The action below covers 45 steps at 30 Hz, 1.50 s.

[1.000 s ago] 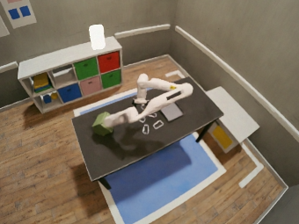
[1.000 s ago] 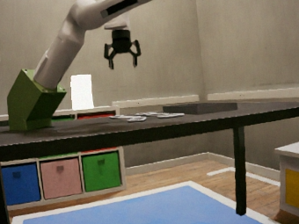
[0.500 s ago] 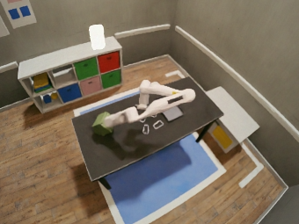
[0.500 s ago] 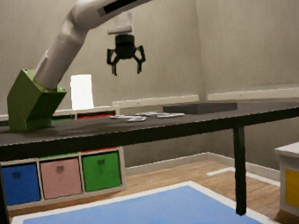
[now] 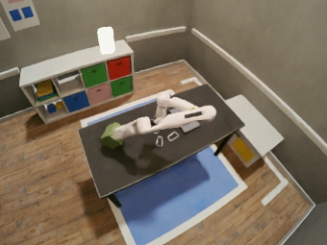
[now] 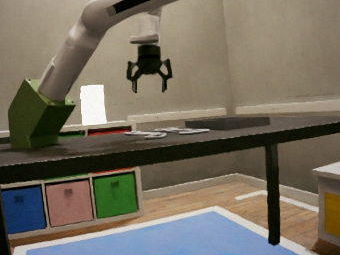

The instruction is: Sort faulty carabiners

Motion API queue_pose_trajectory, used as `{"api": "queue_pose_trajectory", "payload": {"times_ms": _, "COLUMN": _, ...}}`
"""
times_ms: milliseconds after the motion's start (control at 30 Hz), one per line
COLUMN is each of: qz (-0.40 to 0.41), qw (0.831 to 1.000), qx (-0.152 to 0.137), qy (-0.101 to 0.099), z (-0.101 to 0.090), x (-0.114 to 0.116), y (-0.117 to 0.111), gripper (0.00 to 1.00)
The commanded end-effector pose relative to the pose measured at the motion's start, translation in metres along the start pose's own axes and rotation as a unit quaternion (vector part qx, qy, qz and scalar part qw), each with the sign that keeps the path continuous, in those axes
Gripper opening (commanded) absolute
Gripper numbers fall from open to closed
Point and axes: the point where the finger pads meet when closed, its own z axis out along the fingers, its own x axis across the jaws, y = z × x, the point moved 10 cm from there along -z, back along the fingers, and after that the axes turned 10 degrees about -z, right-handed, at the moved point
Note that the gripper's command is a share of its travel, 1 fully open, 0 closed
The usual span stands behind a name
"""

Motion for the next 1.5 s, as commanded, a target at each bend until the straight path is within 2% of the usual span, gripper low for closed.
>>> {"api": "queue_pose_trajectory", "payload": {"times_ms": 0, "qz": 0.011, "qw": 0.998, "qx": -0.051, "qy": -0.03, "z": 0.012, "x": 0.004, "y": -0.02, "gripper": 1.0}}
{"api": "queue_pose_trajectory", "payload": {"times_ms": 233, "qz": 0.011, "qw": 0.998, "qx": -0.051, "qy": -0.03, "z": 0.012, "x": 0.004, "y": -0.02, "gripper": 1.0}}
{"api": "queue_pose_trajectory", "payload": {"times_ms": 267, "qz": 0.011, "qw": 0.998, "qx": -0.055, "qy": -0.032, "z": 0.032, "x": -0.005, "y": -0.042, "gripper": 1.0}}
{"api": "queue_pose_trajectory", "payload": {"times_ms": 800, "qz": 0.011, "qw": 0.998, "qx": -0.055, "qy": -0.032, "z": 0.032, "x": -0.005, "y": -0.042, "gripper": 1.0}}
{"api": "queue_pose_trajectory", "payload": {"times_ms": 833, "qz": 0.01, "qw": 0.999, "qx": -0.047, "qy": -0.022, "z": 0.031, "x": -0.008, "y": -0.04, "gripper": 1.0}}
{"api": "queue_pose_trajectory", "payload": {"times_ms": 1467, "qz": 0.011, "qw": 0.999, "qx": -0.045, "qy": -0.018, "z": 0.032, "x": -0.008, "y": -0.04, "gripper": 1.0}}
